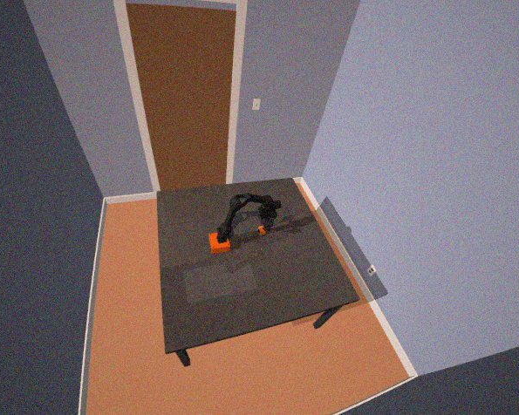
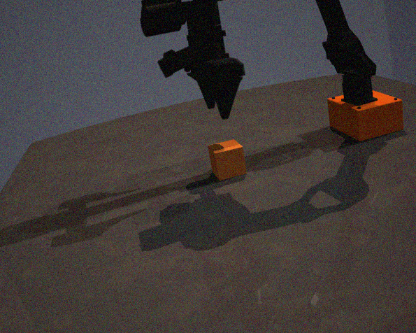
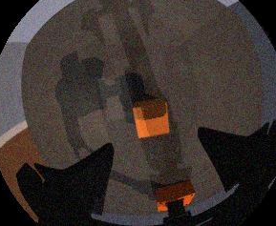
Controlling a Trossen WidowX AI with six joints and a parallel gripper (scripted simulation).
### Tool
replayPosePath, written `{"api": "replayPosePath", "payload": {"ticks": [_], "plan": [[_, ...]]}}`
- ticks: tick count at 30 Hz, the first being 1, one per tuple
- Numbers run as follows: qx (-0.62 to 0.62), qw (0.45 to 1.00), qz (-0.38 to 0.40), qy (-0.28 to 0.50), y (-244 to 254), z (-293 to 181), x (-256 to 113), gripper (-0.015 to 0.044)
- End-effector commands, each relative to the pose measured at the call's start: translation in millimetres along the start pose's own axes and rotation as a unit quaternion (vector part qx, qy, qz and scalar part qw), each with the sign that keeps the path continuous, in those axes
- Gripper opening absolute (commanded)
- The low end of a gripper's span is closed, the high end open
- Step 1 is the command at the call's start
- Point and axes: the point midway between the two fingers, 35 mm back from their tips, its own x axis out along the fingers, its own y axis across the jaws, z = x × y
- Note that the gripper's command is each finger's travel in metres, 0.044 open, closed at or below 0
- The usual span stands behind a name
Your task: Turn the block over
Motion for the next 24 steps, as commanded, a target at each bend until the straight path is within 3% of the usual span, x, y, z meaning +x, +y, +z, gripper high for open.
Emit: {"api": "replayPosePath", "payload": {"ticks": [1, 24], "plan": [[-0.001, 1.000, 0.001, 0.009, 0.7, -1.7, 26.4, 0.0440], [-0.001, 1.000, 0.001, 0.009, -1.2, -1.8, 62.9, 0.0440]]}}
